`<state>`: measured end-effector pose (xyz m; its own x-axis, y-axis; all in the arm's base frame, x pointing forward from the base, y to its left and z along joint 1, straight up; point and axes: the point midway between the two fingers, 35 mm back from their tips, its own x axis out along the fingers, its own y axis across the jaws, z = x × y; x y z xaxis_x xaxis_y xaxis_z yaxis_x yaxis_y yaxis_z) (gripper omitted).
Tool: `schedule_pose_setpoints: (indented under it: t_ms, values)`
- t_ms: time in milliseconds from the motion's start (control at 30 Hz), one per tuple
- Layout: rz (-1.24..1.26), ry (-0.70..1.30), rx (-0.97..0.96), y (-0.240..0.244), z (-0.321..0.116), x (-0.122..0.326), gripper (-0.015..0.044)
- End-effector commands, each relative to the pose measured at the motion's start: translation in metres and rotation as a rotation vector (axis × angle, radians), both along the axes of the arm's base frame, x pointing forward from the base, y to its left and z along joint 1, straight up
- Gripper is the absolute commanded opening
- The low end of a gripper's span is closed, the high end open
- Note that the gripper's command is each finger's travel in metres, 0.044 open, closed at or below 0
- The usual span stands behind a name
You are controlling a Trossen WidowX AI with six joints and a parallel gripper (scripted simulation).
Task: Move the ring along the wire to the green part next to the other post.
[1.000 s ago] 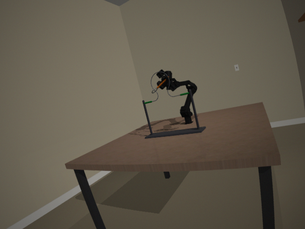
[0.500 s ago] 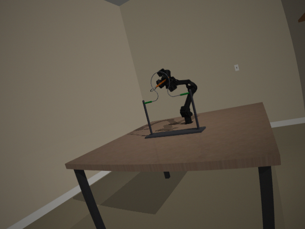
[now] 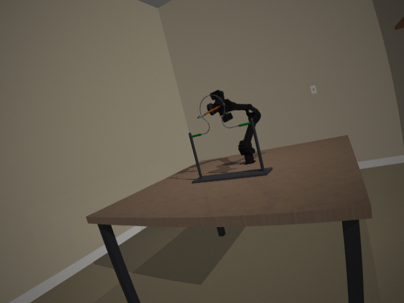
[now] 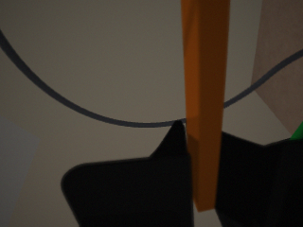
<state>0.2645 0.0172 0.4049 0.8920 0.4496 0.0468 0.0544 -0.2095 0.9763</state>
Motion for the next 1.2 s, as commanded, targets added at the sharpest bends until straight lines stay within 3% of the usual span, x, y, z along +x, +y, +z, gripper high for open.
schedule_pose_setpoints:
  t_ms: [0,1167]
  values:
    - [0.006,0.005,-0.055,0.001,-0.001,0.000,-0.0150]
    - [0.000,0.052,-0.520,0.001,-0.019,0.000,-0.0150]
